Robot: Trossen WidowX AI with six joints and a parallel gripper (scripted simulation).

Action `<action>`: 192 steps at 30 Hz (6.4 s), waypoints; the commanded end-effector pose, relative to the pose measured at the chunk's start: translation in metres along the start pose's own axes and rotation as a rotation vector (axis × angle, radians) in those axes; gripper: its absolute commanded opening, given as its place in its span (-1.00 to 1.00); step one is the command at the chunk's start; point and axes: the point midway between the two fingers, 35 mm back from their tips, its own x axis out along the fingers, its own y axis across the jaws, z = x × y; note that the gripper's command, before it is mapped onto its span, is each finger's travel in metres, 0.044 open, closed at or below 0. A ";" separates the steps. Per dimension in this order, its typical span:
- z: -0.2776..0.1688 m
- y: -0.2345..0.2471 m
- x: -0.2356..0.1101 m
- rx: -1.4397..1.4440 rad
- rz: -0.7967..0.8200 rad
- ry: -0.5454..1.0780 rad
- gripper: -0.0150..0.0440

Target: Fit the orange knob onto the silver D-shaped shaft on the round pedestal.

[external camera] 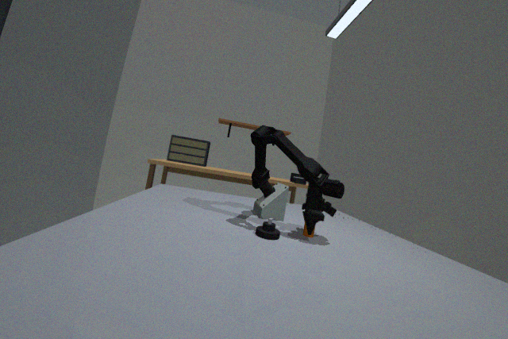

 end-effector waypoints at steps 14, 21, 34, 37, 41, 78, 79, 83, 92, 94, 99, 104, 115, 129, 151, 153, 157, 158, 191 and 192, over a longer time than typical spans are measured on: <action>0.000 0.000 0.000 0.000 0.000 0.000 0.32; 0.000 0.000 0.000 0.000 0.000 0.000 0.32; 0.001 0.001 -0.081 -0.004 -0.002 0.000 1.00; 0.001 0.001 -0.081 -0.004 -0.002 0.000 1.00; 0.001 0.001 -0.081 -0.004 -0.001 0.000 1.00; 0.001 -0.001 -0.019 -0.004 -0.003 0.001 1.00; 0.001 -0.001 -0.018 -0.004 -0.003 0.001 1.00; 0.001 -0.001 -0.011 -0.004 -0.003 0.002 1.00; 0.000 0.000 0.001 -0.004 -0.003 0.004 1.00; 0.000 0.000 0.002 -0.004 -0.003 0.004 1.00; 0.000 0.000 0.002 -0.004 -0.003 0.004 0.56; 0.000 0.000 0.002 -0.004 -0.003 0.004 0.11; 0.000 0.000 -0.002 -0.004 -0.003 0.003 -0.47; 0.007 -0.005 -0.043 -0.005 -0.002 -0.005 -0.49; 0.009 -0.005 -0.112 -0.005 0.000 -0.006 -0.49; 0.009 -0.005 -0.118 -0.005 0.000 -0.005 -0.49; 0.009 -0.004 -0.131 -0.005 0.000 -0.003 -0.49; 0.009 -0.004 -0.135 -0.005 0.000 -0.003 -0.49; -0.051 -0.056 -0.120 -0.011 0.003 -0.022 -0.49; -0.053 -0.058 -0.119 -0.011 0.003 -0.023 -0.49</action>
